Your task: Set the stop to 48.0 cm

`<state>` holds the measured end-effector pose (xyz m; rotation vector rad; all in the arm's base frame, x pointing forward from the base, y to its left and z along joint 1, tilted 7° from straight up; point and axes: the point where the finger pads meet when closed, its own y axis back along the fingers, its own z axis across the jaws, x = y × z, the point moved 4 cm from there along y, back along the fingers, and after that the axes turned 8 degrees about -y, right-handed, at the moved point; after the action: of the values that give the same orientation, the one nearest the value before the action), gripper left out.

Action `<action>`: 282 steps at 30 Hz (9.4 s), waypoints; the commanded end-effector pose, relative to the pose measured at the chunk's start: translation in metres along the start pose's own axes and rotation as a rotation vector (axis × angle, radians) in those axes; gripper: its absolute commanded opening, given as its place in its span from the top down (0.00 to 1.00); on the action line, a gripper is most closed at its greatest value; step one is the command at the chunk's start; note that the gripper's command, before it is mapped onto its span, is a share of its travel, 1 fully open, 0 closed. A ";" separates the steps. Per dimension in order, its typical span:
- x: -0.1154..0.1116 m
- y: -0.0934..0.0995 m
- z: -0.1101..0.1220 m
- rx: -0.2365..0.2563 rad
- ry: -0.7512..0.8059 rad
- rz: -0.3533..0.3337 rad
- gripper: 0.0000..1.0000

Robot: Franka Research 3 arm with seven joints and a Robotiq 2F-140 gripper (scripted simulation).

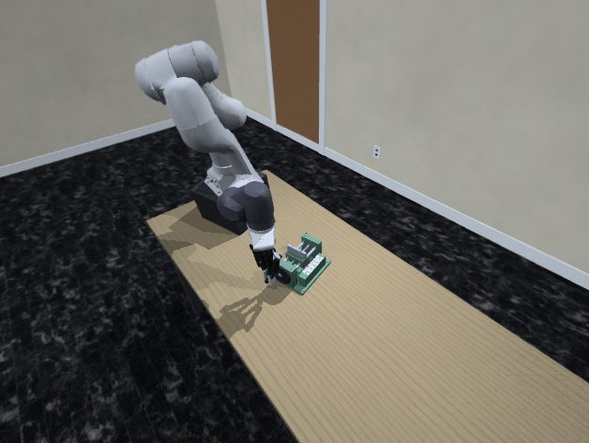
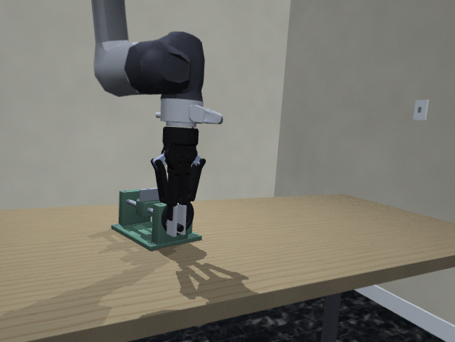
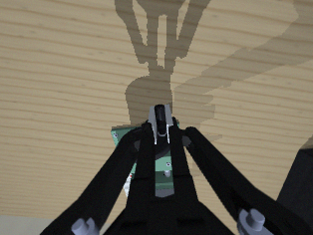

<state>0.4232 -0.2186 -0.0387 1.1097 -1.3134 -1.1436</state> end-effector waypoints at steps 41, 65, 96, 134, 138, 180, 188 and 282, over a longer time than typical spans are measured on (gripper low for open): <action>-0.006 0.034 -0.049 -0.001 0.004 0.000 0.96; -0.006 -0.012 -0.047 -0.001 0.004 0.000 0.96; 0.001 -0.001 -0.001 -0.001 0.004 0.000 0.96; -0.003 0.042 -0.028 -0.001 0.004 0.000 0.96; -0.004 0.042 -0.032 -0.001 0.004 0.000 0.96; -0.007 0.023 -0.056 -0.001 0.004 0.000 0.96; -0.007 0.021 -0.057 -0.001 0.004 0.000 0.96; -0.008 0.013 -0.058 -0.001 0.004 0.000 0.96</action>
<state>0.4815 -0.2113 -0.0238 1.1113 -1.3059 -1.1396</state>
